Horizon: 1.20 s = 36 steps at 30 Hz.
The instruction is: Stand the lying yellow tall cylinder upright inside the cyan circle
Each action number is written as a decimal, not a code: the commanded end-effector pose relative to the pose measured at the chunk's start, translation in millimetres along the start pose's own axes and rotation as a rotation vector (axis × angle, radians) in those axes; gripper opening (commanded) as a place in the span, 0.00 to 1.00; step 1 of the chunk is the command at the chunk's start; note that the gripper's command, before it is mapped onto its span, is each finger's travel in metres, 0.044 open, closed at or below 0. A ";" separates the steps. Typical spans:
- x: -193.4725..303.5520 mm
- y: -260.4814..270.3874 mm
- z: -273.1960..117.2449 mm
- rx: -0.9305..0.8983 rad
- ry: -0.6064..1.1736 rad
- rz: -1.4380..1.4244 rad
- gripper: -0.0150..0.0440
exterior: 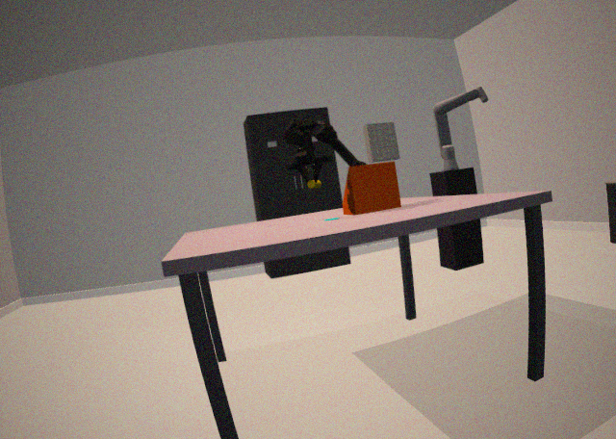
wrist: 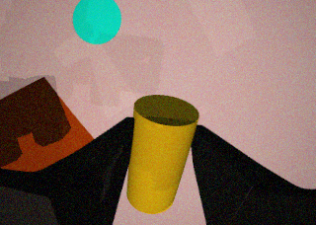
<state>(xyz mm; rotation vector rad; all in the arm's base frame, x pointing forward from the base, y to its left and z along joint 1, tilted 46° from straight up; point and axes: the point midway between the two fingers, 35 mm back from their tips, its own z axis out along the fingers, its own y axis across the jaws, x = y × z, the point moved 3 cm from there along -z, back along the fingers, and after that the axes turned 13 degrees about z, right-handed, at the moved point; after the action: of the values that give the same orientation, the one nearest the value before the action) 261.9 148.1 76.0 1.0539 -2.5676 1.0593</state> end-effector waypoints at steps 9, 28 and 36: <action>-17.4 36.3 -1.1 0.004 0.001 -0.424 0.43; -32.1 94.4 4.7 0.016 0.031 -1.065 0.43; -31.6 94.4 6.4 -0.005 0.028 -1.073 0.43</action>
<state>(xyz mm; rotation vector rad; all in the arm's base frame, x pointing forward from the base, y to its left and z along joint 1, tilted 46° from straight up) 222.1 207.0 7.4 1.9839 -1.5093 0.7390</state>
